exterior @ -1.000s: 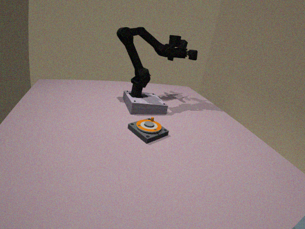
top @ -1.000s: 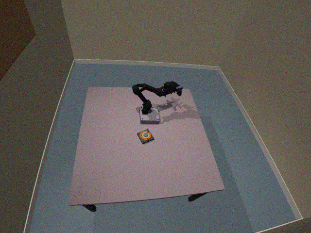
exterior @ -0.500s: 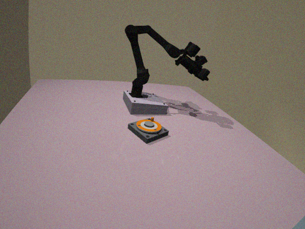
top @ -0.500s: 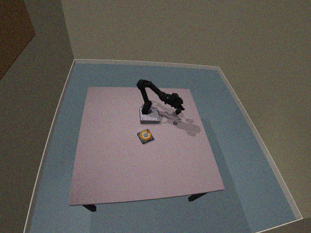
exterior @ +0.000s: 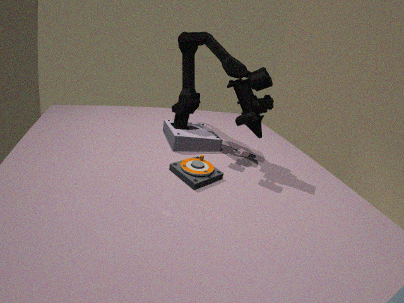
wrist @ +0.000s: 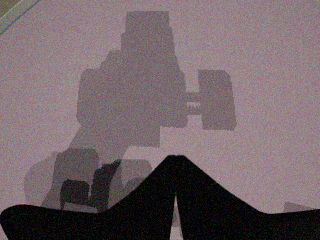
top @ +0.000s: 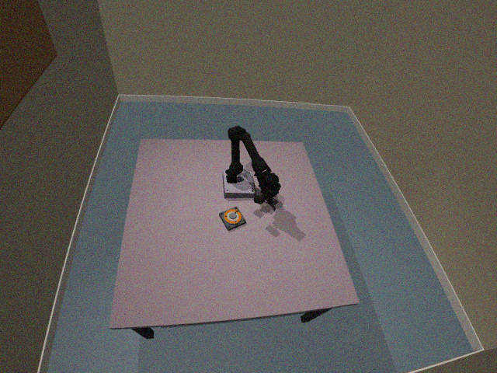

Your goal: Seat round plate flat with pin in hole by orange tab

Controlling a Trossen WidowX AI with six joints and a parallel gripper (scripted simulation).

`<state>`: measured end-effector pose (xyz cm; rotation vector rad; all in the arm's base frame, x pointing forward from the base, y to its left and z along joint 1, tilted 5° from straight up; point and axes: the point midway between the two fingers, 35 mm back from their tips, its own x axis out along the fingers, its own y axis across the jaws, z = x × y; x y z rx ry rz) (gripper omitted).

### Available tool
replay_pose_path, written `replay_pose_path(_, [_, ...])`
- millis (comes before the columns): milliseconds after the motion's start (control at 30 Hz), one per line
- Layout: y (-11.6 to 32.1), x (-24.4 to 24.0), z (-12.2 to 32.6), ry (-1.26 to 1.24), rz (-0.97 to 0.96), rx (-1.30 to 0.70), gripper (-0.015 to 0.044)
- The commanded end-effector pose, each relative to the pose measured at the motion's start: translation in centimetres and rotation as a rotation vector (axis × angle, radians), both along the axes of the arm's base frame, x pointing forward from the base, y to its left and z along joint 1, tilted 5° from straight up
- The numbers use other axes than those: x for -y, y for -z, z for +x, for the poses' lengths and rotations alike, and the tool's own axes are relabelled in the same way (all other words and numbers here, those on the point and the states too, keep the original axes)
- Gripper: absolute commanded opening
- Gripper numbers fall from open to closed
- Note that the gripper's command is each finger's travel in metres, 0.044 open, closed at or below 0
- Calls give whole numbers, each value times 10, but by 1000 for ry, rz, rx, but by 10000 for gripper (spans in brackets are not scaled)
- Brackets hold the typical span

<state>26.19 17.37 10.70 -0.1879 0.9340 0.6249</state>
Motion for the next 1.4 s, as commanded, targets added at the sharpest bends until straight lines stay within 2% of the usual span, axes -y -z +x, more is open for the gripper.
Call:
replay_pose_path(0, [23, 68, 10, 220, -109, -170, 0])
replay_pose_path(100, [30, 90, 8, 287, -140, -240, 0])
replay_pose_path(267, [45, 160, -15, 513, -214, -508, 0])
replay_pose_path(433, [48, 190, -33, 607, -229, -638, 0])
replay_pose_path(700, [49, 193, -35, 613, -229, -645, 0])
replay_pose_path(1033, [96, 191, -37, 613, -229, -646, 0])
replay_pose_path(1367, [96, 187, -35, 613, -229, -646, 0])
